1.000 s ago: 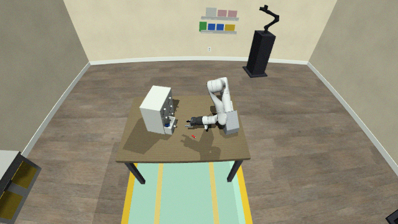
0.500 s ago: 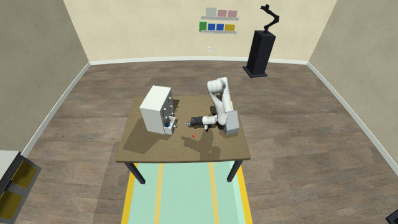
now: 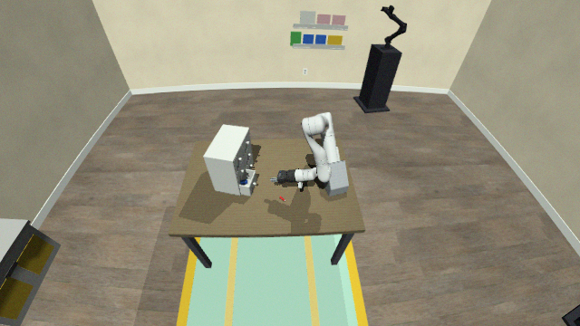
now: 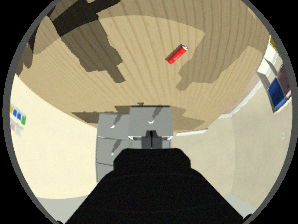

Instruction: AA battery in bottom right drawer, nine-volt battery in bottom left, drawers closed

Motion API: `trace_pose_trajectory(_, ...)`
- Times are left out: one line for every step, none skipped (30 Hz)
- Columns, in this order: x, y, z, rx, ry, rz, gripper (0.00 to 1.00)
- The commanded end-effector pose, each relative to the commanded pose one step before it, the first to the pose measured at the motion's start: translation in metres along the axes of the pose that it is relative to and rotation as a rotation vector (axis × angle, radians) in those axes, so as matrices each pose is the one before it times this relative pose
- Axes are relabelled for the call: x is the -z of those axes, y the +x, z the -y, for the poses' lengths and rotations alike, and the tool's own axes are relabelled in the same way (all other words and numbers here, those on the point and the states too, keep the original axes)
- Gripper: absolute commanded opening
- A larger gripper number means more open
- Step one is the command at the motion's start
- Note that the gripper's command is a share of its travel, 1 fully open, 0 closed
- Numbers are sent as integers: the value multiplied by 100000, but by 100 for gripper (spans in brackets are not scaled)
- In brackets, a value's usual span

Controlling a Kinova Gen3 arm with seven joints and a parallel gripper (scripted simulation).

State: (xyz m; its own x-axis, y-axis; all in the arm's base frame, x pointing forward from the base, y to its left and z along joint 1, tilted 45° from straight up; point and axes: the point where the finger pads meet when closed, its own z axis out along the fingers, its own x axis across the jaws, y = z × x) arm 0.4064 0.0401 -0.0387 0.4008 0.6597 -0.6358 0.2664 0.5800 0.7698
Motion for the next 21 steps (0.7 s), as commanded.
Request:
trace_pose_trajectory(-133,14,-3,-116,-78,8,0)
trace_pose_trajectory(0,0,0,0,0,0,0)
trace_pose_trajectory(0,0,0,0,0,0,0)
trace_pose_trajectory(-116,0,57,0,0,0,0)
trace_pose_trajectory(-151,-1,75,1,0,-1,0)
trace_pose_trajectory(-188,1,93,-1,0,1,0)
trace_pose_trajectory(-224,0,112,1,0,-1,0)
trace_pose_trajectory(-260,0,129,-1,0,1,0)
trace_pose_trajectory(-294,0,146,1,0,0,0)
trace_pose_trajectory(-326,0,162,0,0,0,0)
trace_pose_trajectory(-355,0,176,-1,0,0,0)
trace_pose_trajectory(-380,0,189,0,0,0,0)
trace_pose_trajectory(-401,0,199,0,0,0,0)
trace_pose_trajectory(-417,0,207,0,0,0,0)
trace_pose_trajectory(-429,0,213,0,0,0,0)
trace_pose_trajectory(-435,0,216,0,0,0,0)
trace_pose_trajectory(-437,0,217,0,0,0,0)
trace_pose_trajectory(-433,0,215,0,0,0,0)
trace_pose_trajectory(0,0,0,0,0,0,0)
trace_pose_trajectory(0,0,0,0,0,0,0)
trace_pose_trajectory(-424,0,211,0,0,0,0)
